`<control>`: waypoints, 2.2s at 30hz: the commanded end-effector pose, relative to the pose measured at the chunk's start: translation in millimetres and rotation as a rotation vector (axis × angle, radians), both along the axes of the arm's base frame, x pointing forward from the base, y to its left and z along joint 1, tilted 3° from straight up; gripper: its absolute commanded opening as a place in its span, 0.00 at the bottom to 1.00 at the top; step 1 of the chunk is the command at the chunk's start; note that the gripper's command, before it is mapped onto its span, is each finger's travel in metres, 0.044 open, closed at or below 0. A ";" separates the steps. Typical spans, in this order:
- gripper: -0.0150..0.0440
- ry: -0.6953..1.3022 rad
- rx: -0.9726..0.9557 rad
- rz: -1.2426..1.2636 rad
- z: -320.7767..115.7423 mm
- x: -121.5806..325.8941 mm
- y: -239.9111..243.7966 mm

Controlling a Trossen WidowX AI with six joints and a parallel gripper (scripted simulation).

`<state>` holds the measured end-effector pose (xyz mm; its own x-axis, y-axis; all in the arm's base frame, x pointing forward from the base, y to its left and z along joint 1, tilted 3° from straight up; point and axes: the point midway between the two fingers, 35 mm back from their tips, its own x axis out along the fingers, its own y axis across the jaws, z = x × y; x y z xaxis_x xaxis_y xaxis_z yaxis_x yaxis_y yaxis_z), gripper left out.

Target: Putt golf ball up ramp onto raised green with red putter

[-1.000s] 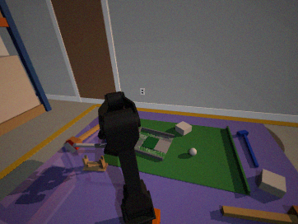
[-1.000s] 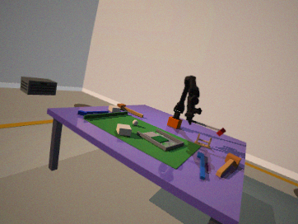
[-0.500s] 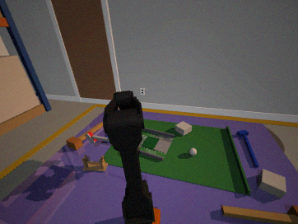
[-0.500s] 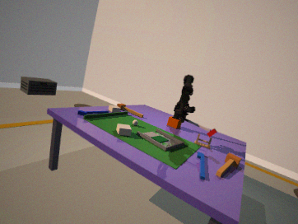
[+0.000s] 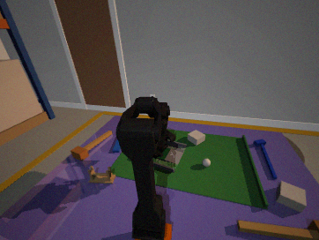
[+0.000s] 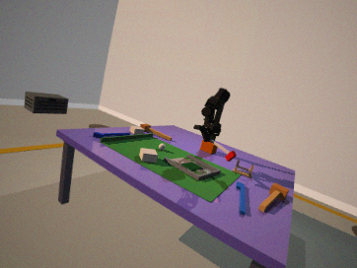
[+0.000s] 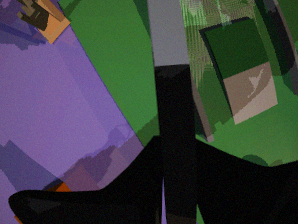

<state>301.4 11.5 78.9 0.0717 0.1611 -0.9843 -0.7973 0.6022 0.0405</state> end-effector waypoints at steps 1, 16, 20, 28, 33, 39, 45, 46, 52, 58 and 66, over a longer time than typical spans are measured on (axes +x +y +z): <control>0.25 0.005 -0.012 -0.118 3.5 -1.2 -25.2; 0.25 0.056 -0.053 -0.501 7.3 -24.9 -107.6; 0.25 0.071 -0.063 -0.603 8.4 -35.1 -127.9; 0.25 0.102 -0.080 -0.807 10.8 -59.8 -165.4; 0.25 0.122 -0.090 -0.934 12.4 -77.9 -186.5; 0.25 0.147 -0.101 -1.087 14.4 -102.0 -209.2; 0.25 0.174 -0.111 -1.239 16.4 -128.4 -228.8; 0.25 0.178 -0.112 -1.260 16.7 -132.2 -231.2; 0.25 0.181 -0.113 -1.277 17.0 -135.3 -233.1; 0.25 0.181 -0.113 -1.277 2.6 -135.2 -233.7; 0.25 0.181 -0.114 -1.277 -23.1 -136.4 -233.1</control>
<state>165.7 -221.9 63.6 -0.0232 -0.0042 -0.9997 0.3473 0.9377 -0.0120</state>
